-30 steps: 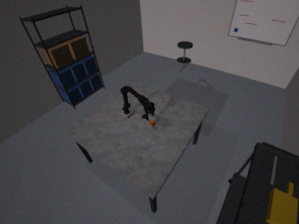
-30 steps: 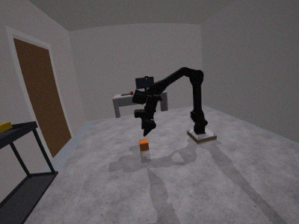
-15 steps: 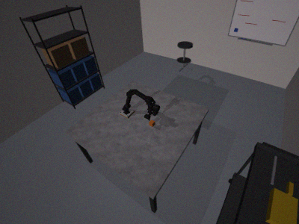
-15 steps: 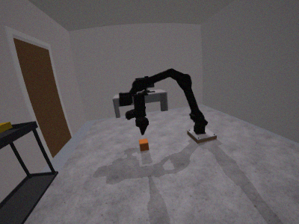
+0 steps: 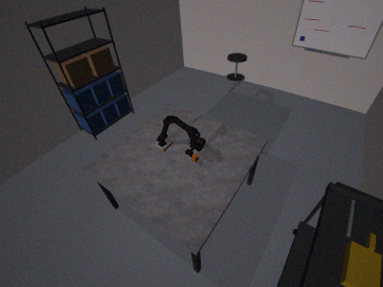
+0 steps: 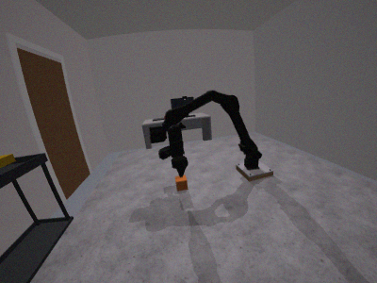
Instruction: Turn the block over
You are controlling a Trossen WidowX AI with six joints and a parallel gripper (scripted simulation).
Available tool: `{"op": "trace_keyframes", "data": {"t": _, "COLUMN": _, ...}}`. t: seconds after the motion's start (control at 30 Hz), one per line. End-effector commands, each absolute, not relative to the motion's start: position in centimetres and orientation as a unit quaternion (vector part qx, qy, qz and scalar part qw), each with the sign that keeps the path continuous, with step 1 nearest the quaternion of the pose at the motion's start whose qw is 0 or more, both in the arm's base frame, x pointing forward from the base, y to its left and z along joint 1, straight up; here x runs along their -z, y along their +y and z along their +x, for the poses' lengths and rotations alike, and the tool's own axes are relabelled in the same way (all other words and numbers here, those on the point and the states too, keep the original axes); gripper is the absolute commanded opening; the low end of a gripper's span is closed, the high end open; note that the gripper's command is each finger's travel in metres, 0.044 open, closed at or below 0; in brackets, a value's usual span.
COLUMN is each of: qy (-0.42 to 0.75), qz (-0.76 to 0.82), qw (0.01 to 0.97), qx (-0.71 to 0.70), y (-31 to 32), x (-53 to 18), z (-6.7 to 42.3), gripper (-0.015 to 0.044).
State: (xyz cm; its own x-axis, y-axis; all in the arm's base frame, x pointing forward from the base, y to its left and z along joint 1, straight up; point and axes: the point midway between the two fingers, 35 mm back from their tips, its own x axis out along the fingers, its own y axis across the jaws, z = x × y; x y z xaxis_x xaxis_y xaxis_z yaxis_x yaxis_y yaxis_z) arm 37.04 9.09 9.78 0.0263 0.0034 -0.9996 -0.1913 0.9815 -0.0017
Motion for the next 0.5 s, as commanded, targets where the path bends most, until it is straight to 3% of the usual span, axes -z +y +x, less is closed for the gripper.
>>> {"op": "trace_keyframes", "data": {"t": 0.0, "qy": 0.694, "qz": -0.066, "qw": 0.713, "qx": -0.072, "y": 9.2, "x": -8.5, "z": 37.1, "gripper": 0.044}}
{"op": "trace_keyframes", "data": {"t": 0.47, "qy": 0.694, "qz": -0.066, "qw": 0.713, "qx": -0.072, "y": 9.2, "x": -6.7, "z": 37.2, "gripper": 0.044}}
